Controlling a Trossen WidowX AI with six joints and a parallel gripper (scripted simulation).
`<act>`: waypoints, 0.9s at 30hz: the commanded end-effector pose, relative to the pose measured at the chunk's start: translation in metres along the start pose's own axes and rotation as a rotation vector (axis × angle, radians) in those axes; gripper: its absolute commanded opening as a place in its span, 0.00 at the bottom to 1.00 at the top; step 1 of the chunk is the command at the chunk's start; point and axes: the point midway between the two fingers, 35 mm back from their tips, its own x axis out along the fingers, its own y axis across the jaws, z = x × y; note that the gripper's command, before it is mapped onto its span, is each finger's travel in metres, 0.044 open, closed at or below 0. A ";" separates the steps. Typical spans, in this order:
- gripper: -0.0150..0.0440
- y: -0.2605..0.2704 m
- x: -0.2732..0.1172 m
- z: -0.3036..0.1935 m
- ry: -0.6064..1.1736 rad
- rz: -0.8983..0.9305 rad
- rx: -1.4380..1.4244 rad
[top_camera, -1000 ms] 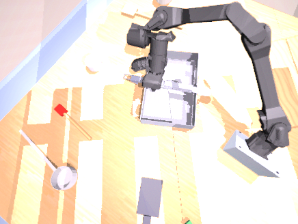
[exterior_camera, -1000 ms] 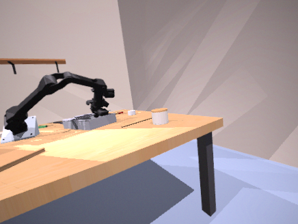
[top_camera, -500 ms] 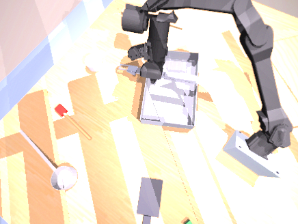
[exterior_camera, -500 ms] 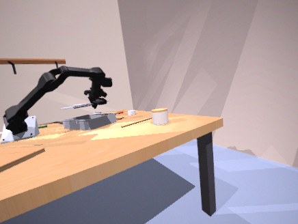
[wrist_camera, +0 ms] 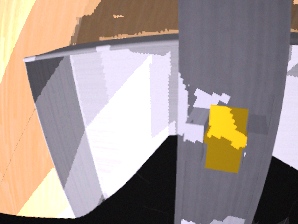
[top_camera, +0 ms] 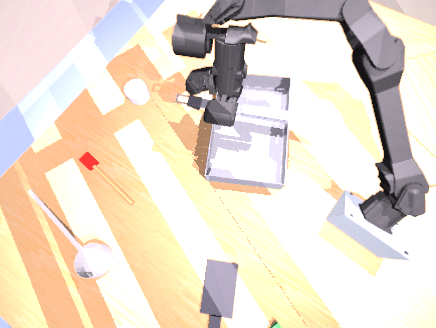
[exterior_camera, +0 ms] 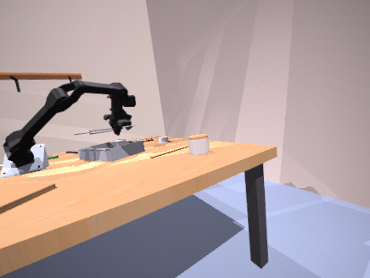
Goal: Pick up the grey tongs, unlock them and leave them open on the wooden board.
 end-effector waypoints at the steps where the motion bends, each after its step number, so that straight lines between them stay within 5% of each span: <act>1: 0.00 0.002 0.001 -0.002 0.003 -0.153 0.007; 7: 0.00 0.002 -0.001 -0.002 -0.013 -0.300 0.012; 27: 0.00 -0.036 -0.021 -0.026 -0.035 -0.285 0.072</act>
